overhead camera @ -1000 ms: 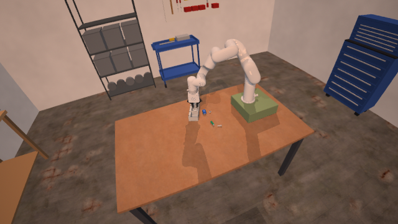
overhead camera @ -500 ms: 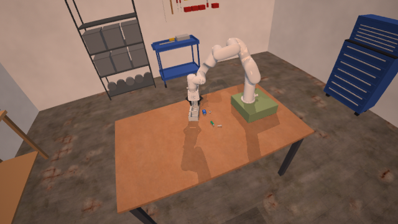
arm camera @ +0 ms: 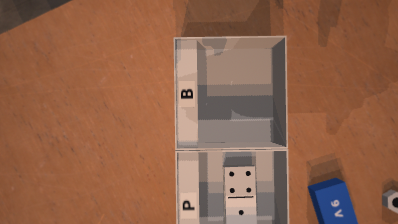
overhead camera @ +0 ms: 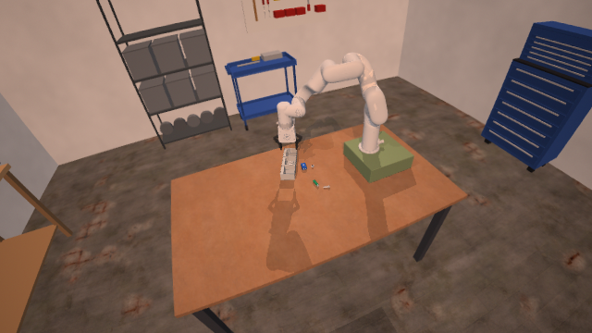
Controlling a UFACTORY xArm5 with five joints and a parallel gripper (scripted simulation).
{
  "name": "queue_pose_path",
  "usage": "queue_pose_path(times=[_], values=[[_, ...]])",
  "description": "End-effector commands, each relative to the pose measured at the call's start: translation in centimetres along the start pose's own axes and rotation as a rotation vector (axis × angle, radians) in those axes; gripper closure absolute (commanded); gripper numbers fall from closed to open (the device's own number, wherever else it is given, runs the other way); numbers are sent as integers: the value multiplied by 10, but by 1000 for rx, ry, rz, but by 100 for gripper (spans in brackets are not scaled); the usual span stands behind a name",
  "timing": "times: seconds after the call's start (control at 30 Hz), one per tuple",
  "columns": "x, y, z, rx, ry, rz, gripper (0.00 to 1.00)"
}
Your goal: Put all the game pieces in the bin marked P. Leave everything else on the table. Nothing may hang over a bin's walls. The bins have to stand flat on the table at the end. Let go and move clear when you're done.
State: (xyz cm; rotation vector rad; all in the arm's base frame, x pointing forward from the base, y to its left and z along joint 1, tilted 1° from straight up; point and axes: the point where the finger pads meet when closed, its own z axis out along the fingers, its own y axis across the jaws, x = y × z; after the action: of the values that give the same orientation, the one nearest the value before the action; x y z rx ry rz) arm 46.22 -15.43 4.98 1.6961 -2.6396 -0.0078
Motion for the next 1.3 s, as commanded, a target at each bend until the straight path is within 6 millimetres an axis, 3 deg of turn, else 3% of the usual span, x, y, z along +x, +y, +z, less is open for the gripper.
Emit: queue_pose_path(times=[0.0,0.53,1.27], values=[[-1,-2,-20,6,-1,0,0],[-1,-1,-76,6,-1,0,0],[-1,-1,-76,6,-1,0,0]])
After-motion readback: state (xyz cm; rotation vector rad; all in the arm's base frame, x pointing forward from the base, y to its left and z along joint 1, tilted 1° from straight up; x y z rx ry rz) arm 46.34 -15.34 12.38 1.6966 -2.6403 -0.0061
